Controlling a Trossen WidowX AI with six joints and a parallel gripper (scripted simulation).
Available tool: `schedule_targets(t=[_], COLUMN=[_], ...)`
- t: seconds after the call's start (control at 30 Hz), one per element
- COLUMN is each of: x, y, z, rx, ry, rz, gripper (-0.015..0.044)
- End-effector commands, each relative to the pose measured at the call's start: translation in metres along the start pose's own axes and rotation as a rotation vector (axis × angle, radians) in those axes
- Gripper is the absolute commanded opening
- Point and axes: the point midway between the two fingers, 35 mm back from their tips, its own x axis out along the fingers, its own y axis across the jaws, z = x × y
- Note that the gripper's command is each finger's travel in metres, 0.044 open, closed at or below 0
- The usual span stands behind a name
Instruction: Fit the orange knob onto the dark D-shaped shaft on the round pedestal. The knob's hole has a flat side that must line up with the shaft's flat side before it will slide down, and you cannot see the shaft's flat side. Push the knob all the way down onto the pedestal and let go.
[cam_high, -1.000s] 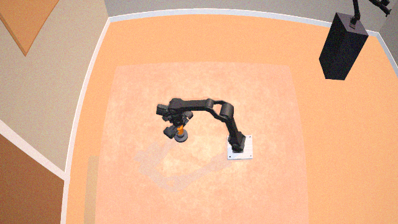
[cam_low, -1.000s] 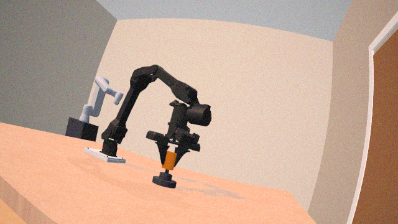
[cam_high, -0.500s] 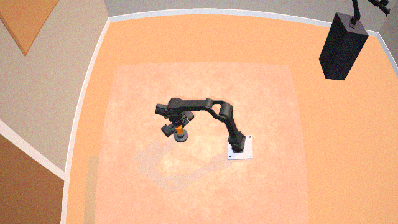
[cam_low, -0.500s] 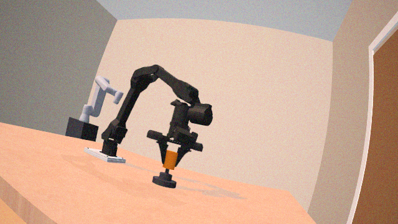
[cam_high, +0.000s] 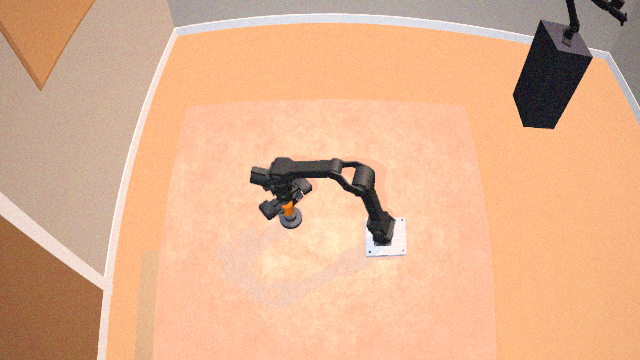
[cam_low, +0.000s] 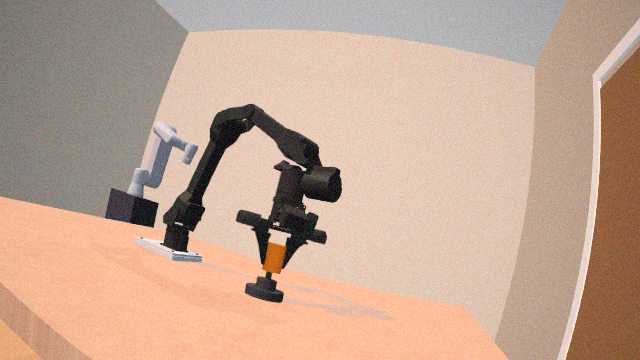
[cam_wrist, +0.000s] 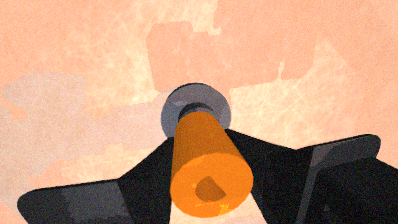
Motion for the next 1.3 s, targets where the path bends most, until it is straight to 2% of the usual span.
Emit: schedule_targets(t=[0.0,1.07,1.27], x=[0.0011,-0.0021,-0.0038], y=[-0.0019,-0.0016,-0.0008], z=[-0.0015,-0.0017,-0.0004], rx=[0.006,0.006,0.175], ry=[0.000,0.000,0.000], rz=[-0.004,-0.004,-0.004], gripper=[0.0000,0.0000,0.0000])
